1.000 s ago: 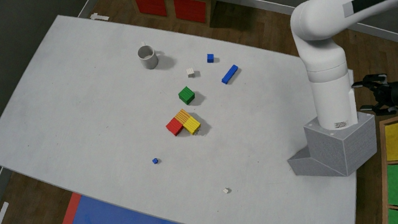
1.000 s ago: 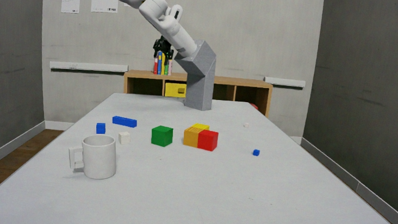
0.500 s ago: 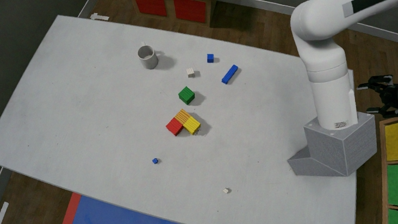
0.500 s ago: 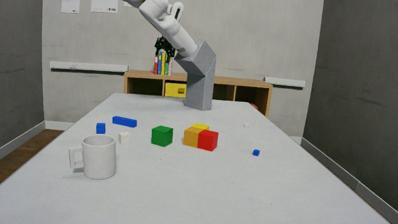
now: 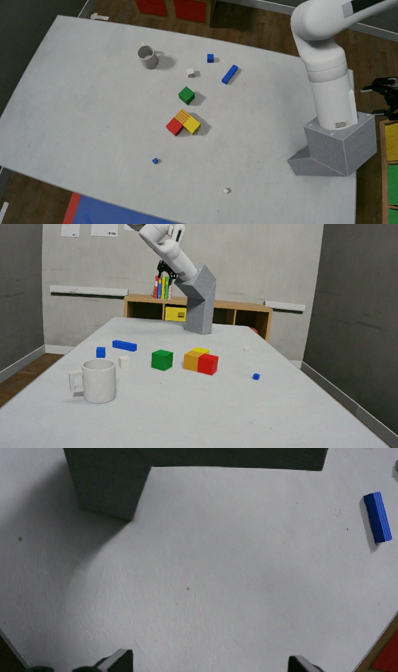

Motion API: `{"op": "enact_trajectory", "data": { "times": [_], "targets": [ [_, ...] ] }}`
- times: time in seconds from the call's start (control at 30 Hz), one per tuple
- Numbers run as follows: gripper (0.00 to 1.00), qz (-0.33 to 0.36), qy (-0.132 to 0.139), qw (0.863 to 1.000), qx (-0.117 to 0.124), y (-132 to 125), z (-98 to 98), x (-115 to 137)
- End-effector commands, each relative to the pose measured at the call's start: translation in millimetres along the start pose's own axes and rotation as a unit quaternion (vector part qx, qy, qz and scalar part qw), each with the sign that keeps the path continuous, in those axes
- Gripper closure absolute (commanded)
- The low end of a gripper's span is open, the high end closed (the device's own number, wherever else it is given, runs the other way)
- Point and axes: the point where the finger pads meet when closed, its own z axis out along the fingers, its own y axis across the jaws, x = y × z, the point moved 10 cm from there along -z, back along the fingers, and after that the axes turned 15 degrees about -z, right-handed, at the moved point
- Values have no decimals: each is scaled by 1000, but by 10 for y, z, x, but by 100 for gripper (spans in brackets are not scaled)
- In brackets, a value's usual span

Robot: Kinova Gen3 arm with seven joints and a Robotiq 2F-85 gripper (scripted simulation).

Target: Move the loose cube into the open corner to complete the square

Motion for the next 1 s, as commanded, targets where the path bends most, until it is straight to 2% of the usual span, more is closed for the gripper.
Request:
{"op": "enact_trajectory", "data": {
  "times": [0.0,0.17,0.2,0.4,0.43,0.63,0.67,0.97],
  "targets": [
    [0,-11,1,1000,14,-27,-95,46],
    [0,-11,1,1000,14,-27,-95,46],
    [0,-17,2,1000,24,-40,-163,91],
    [0,-17,2,1000,24,-40,-163,91],
    [0,-24,4,999,35,-53,-232,139],
    [0,-24,4,999,35,-53,-232,139],
    [0,-30,5,999,45,-64,-302,188],
    [0,-30,5,999,45,-64,-302,188]
  ]
}}
